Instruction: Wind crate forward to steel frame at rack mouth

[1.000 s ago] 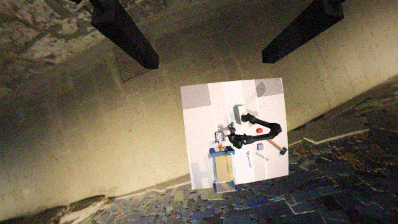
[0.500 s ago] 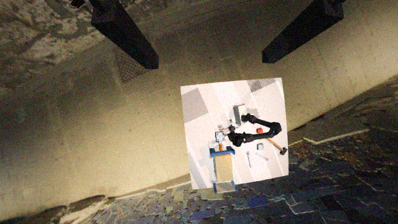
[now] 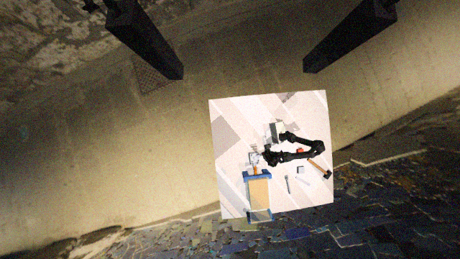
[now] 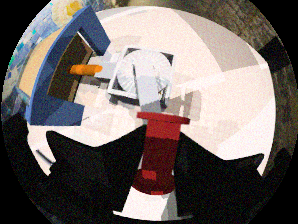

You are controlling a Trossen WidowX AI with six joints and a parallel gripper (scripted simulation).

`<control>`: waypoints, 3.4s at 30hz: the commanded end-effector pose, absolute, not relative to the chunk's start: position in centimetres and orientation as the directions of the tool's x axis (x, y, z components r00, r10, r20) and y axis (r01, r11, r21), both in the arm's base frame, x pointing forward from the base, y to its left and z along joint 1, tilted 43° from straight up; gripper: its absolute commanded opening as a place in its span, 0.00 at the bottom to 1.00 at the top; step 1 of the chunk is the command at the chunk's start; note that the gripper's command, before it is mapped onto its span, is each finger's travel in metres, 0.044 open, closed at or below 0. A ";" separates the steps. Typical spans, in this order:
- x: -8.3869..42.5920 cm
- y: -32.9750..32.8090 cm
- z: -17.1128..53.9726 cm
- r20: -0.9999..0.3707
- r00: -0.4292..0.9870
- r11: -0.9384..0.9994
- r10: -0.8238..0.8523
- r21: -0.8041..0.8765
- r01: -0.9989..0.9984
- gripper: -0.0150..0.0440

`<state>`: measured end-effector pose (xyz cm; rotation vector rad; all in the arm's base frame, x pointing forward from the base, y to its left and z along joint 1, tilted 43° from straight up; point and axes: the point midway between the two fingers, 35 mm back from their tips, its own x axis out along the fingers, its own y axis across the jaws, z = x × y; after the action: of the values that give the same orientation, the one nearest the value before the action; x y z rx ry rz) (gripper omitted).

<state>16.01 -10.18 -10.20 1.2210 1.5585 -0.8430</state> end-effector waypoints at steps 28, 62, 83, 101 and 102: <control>12.9 -12.7 -11.9 -0.954 -0.078 0.269 0.288 0.002 0.963 0.25; 11.4 -15.7 -14.1 -0.955 -0.079 0.269 0.285 0.001 0.963 0.25; 11.3 -17.7 -15.7 -0.956 -0.079 0.269 0.283 0.000 0.963 0.25; 11.8 -19.5 -17.3 -0.956 -0.078 0.269 0.282 0.000 0.963 0.25; 11.9 -19.7 -17.6 -0.956 -0.078 0.269 0.281 0.000 0.963 0.25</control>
<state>11.44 -18.87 -16.59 1.1992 1.5758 -0.8801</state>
